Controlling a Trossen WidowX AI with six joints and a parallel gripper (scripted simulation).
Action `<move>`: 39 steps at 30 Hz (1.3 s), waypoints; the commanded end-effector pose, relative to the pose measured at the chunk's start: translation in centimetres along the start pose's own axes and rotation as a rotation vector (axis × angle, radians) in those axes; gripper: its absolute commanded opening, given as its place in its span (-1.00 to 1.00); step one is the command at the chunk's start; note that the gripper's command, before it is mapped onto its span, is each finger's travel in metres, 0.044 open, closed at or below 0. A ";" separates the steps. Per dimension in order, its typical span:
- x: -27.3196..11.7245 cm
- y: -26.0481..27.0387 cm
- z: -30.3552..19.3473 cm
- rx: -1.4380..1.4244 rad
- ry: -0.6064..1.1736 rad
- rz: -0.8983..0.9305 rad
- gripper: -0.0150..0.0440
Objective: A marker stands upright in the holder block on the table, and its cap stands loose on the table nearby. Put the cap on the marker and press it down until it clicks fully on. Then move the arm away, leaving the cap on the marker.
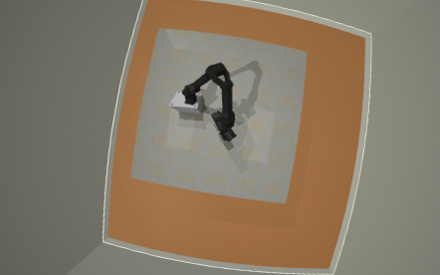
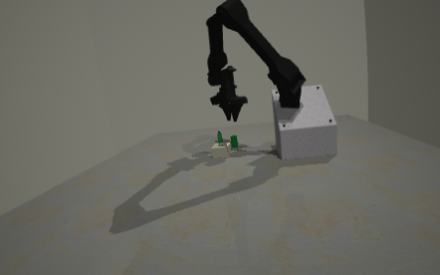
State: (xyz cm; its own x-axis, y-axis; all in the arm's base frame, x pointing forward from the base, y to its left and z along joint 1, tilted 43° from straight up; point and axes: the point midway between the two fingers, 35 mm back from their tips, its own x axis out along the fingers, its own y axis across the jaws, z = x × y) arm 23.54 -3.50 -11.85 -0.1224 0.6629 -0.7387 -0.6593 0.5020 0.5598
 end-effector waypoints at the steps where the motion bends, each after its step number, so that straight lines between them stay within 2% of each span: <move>1: 2.1 0.1 0.2 -0.012 -0.002 0.001 0.33; 10: 4.7 0.3 0.3 -0.012 -0.002 0.002 0.33; 39: 8.9 0.4 0.4 -0.012 -0.004 0.004 0.33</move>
State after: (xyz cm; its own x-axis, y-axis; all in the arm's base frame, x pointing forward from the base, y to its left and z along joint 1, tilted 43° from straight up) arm 22.70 2.45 -17.74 -0.1209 0.6609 -0.7407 -0.6751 0.4923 0.5494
